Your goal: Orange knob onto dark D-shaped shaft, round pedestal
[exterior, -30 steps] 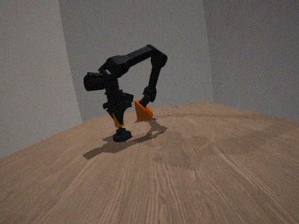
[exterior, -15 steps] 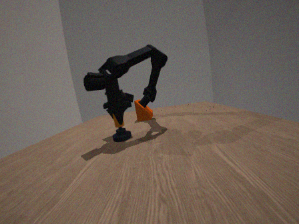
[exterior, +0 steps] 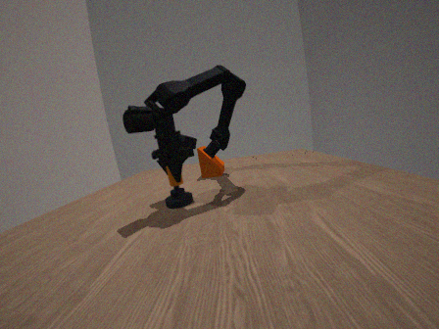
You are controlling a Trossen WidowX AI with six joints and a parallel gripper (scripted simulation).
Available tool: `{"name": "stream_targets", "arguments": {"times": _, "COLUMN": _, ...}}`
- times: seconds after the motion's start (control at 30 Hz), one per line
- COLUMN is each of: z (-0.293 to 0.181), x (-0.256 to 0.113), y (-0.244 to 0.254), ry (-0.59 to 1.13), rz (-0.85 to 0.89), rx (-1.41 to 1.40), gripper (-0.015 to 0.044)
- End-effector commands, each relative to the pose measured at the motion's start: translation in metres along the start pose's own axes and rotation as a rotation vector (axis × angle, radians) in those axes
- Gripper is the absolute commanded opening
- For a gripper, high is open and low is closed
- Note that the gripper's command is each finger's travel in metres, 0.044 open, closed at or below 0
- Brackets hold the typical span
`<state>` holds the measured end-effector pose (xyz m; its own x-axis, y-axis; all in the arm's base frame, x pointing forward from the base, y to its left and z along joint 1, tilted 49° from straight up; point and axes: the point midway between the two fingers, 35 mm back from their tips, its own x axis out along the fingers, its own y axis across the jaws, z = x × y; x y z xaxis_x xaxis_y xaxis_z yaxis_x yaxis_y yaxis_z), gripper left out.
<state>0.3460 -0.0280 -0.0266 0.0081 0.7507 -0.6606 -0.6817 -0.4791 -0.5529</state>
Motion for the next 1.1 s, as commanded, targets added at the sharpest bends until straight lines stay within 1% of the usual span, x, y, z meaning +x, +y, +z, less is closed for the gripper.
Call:
{"name": "stream_targets", "arguments": {"times": 0.0, "z": -0.0005, "x": -0.0049, "y": -0.0011, "ry": 0.007, "rz": -0.005, "rx": -0.018, "gripper": 0.0000}}
{"name": "stream_targets", "arguments": {"times": 1.07, "z": -0.0024, "x": 0.0032, "y": 0.0005, "ry": 0.007, "rz": -0.005, "rx": -0.084, "gripper": 0.0000}}
